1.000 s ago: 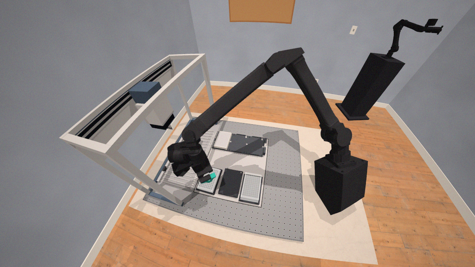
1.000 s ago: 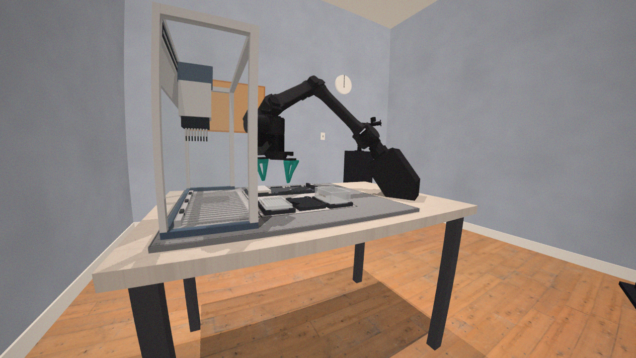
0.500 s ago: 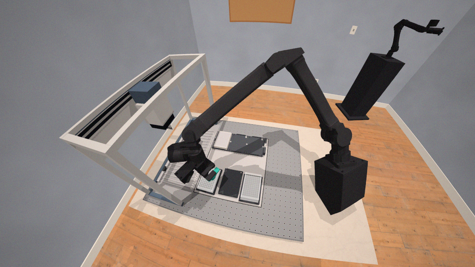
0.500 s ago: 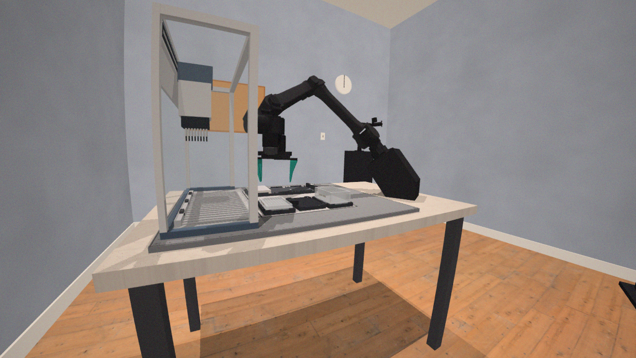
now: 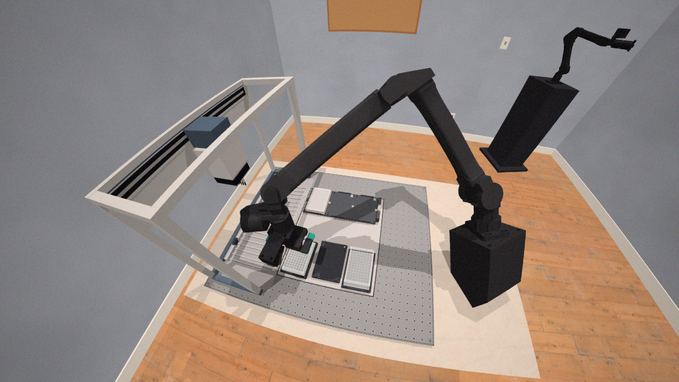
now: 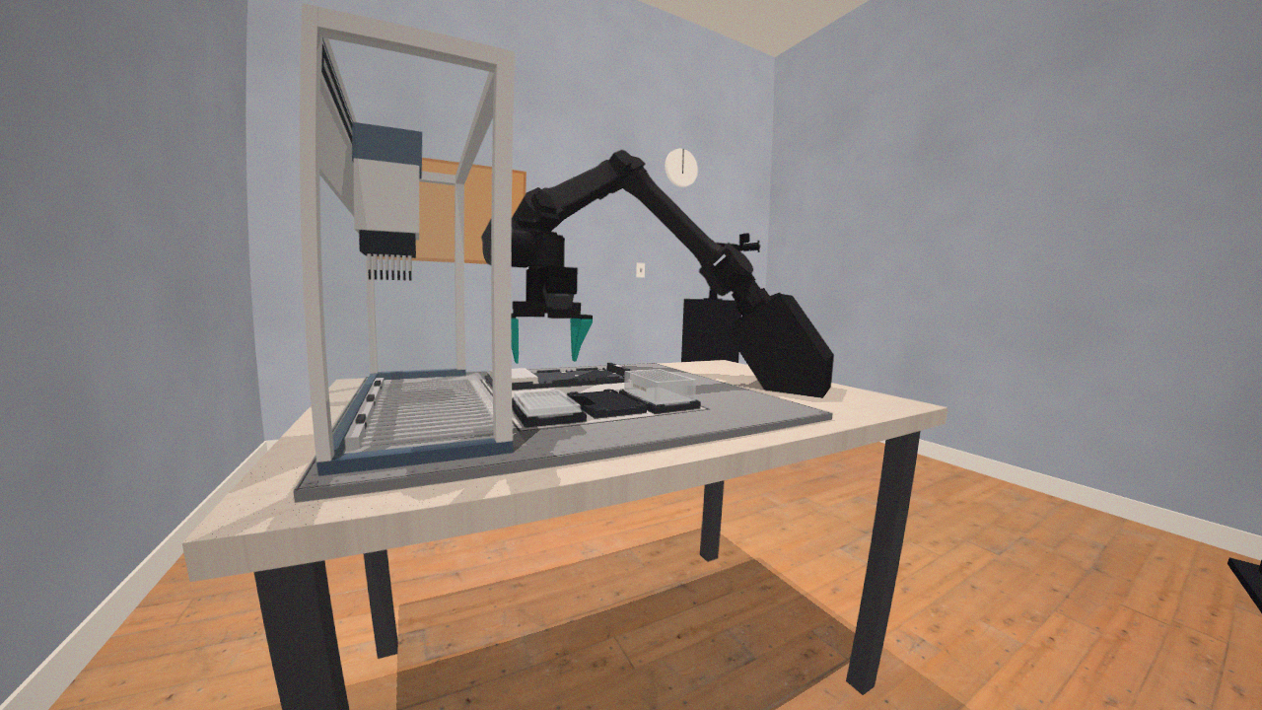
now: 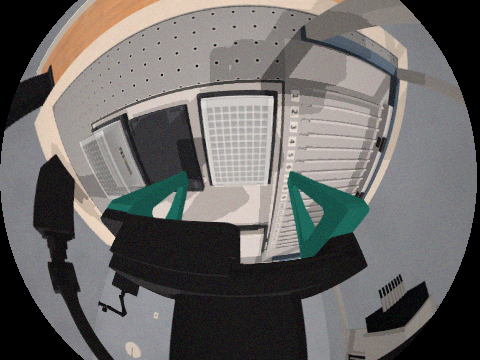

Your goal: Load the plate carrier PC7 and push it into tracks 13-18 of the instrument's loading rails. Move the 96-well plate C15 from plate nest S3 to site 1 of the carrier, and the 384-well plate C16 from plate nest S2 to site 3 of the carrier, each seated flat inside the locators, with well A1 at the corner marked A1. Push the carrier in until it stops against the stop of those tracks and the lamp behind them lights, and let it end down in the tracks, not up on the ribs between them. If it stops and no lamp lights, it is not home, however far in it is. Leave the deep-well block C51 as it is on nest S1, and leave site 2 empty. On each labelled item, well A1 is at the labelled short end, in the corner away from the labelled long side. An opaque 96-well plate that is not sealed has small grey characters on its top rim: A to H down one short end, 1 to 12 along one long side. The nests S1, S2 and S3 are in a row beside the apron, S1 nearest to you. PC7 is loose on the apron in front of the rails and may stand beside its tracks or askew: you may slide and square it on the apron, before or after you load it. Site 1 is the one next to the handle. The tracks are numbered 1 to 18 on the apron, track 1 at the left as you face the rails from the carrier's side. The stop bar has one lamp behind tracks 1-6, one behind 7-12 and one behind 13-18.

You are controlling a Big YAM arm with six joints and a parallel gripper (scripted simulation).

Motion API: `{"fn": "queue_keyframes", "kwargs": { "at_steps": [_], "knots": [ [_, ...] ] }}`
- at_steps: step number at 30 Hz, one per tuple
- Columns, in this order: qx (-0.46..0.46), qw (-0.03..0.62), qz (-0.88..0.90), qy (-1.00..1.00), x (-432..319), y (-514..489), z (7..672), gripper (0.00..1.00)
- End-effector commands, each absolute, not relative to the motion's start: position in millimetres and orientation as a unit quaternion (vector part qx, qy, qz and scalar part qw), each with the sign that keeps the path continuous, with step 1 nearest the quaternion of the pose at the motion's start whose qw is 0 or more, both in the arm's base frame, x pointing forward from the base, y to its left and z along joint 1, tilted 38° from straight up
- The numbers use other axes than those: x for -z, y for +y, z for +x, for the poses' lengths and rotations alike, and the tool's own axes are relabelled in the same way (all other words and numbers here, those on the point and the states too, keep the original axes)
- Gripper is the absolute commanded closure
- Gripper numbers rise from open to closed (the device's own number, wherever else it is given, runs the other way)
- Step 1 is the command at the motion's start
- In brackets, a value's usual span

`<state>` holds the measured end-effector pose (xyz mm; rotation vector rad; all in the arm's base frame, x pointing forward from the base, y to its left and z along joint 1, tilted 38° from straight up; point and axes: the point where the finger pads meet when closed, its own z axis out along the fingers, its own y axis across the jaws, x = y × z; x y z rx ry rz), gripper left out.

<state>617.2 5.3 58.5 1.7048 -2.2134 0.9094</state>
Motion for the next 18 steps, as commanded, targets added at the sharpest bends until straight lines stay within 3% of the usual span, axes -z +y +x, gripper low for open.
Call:
{"fn": "queue_keyframes", "kwargs": {
  "at_steps": [1, 18],
  "knots": [
    [-0.308, 0.103, 0.589, -0.740, -52, -4, 625, 0.00],
    [-0.307, 0.103, 0.590, -0.740, -20, -27, 633, 0.00]
  ]
}}
